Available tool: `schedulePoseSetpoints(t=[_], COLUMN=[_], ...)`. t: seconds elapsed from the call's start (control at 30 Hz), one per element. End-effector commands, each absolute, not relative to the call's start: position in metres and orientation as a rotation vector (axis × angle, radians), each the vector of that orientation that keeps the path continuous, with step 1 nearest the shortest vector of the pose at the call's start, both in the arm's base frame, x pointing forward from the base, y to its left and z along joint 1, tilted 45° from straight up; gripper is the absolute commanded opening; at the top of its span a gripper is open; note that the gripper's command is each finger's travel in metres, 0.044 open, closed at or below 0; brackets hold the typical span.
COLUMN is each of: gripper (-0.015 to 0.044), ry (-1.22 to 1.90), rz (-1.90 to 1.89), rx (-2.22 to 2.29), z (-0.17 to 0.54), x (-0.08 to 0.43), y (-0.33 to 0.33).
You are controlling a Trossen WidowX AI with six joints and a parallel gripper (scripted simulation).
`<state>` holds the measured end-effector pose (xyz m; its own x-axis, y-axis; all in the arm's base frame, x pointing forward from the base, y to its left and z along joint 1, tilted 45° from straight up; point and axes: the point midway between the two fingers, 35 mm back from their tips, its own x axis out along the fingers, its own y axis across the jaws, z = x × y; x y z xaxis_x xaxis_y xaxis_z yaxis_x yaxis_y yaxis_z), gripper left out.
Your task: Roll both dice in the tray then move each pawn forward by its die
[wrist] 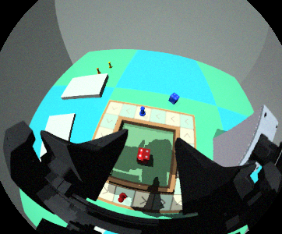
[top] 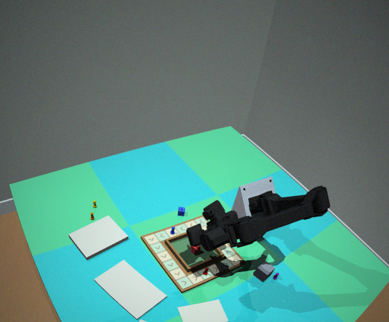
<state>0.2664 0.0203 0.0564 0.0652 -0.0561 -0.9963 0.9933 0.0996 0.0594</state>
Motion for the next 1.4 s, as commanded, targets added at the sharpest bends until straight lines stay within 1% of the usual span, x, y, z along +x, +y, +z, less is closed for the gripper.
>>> schedulePoseSetpoints(t=[0.0, 0.1, 0.17, 0.23, 0.37, 0.47, 0.57, 0.6, 0.63, 0.7, 0.83, 0.87, 1.03, 1.3, 1.37], gripper=[0.0367, 0.0440, 0.0440, 0.0440, 0.0440, 0.0440, 0.0440, 0.0440, 0.0440, 0.0387, 0.0282, 0.0275, 0.0275, 0.0275, 0.0275], ry=[1.148, 1.148, 1.225, 1.421, 1.727, 1.780, 1.780, 1.757, 1.757, 1.759, 1.763, 1.762, 1.734, 1.675, 1.664], rz=[-1.109, -1.109, -1.091, -1.018, -0.746, -0.610, -0.610, -0.694, -0.694, -0.654, -0.420, -0.358, -0.088, 0.173, 0.205], rx=[1.133, 1.133, 1.154, 1.234, 1.525, 1.669, 1.669, 1.600, 1.600, 1.573, 1.415, 1.373, 1.189, 1.022, 1.002], z=[0.075, 0.075, 0.067, 0.049, 0.027, 0.024, 0.024, 0.023, 0.023, 0.017, -0.019, -0.028, -0.080, -0.137, -0.142], x=[0.269, 0.269, 0.268, 0.265, 0.267, 0.272, 0.272, 0.269, 0.269, 0.269, 0.270, 0.269, 0.253, 0.221, 0.218], y=[0.004, 0.004, 0.006, 0.012, 0.021, 0.021, 0.021, 0.020, 0.020, 0.014, -0.018, -0.026, -0.067, -0.101, -0.102])
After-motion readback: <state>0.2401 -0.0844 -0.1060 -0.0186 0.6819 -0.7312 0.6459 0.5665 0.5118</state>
